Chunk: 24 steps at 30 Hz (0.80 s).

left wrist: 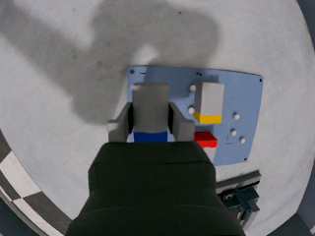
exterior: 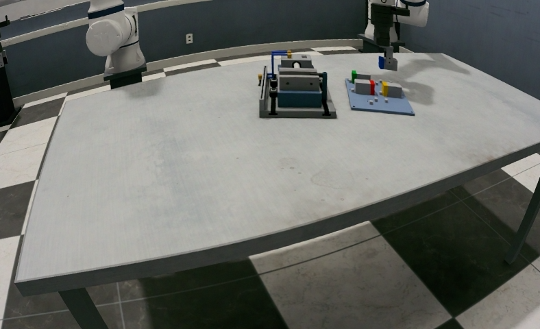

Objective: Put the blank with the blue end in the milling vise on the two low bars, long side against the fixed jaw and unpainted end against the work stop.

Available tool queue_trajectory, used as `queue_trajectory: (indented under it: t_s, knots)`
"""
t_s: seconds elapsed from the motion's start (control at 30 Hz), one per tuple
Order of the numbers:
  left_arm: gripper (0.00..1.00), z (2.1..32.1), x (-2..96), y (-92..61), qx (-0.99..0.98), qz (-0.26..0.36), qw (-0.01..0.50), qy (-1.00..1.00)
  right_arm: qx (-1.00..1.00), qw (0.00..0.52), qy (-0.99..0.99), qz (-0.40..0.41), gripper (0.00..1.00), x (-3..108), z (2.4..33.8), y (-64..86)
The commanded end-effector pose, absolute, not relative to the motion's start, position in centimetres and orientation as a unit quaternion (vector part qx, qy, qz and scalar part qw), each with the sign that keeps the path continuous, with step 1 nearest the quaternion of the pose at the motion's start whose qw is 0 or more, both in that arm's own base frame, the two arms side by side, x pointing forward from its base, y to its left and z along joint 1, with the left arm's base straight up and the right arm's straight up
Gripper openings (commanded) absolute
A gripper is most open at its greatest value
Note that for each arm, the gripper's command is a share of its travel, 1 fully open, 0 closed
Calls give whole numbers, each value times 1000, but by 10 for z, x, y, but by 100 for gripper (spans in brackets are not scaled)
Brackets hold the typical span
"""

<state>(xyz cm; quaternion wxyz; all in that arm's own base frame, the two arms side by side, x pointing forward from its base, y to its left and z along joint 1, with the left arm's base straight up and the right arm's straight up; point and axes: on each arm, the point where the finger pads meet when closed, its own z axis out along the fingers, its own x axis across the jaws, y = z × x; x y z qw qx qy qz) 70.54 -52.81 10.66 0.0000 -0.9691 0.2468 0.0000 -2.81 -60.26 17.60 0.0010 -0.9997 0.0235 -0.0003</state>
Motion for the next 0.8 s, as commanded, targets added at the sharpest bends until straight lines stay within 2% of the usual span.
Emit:
queue_trajectory:
  t_s: [0.0, 0.77]
  knots:
    - [0, 115, 706, -529, -969, -1, 0, 247, -1000, 0, 23, 0, 100, -28, 177, -603]
    - [0, 153, 706, -529, -969, -1, 0, 247, -1000, 0, 23, 0, 100, -28, 177, -603]
